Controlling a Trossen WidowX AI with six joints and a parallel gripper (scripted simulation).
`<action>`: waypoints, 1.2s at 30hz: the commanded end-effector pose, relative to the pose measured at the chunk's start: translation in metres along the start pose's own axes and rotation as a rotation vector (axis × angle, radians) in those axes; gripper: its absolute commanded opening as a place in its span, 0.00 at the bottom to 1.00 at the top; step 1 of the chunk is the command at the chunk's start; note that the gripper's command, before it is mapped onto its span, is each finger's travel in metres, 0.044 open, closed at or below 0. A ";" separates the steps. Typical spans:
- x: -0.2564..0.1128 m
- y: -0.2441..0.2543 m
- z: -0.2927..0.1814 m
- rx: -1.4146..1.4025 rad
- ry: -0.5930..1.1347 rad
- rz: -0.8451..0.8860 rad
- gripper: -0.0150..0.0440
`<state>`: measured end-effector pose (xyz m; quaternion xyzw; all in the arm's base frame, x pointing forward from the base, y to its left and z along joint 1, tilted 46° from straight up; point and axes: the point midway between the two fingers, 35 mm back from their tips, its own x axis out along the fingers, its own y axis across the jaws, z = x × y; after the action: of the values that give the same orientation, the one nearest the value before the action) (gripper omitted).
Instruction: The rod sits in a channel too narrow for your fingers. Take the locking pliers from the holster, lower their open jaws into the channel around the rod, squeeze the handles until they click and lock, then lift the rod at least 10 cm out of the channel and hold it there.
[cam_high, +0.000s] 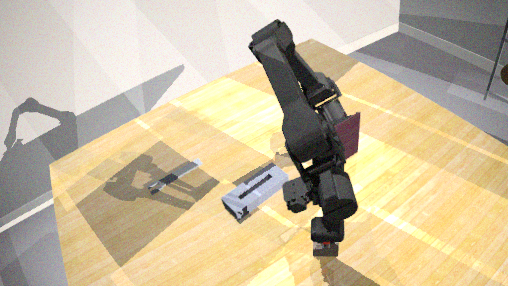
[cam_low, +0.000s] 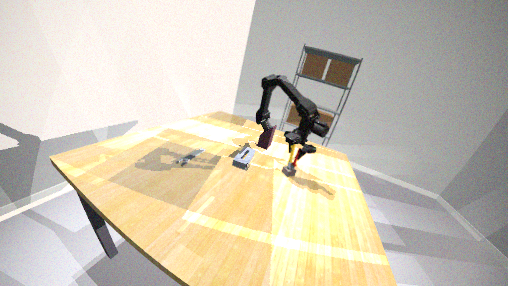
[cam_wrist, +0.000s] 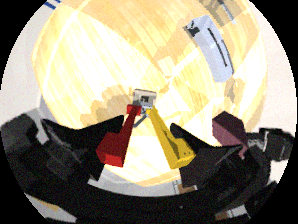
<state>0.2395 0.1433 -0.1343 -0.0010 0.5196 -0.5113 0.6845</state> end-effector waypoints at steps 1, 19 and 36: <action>-0.008 0.002 0.000 0.005 0.003 0.002 0.79; -0.034 0.003 -0.001 0.008 0.004 -0.009 0.79; -0.041 -0.005 0.020 -0.064 0.007 -0.004 0.79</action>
<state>0.2496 0.1612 -0.1013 -0.0160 0.5330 -0.5048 0.6788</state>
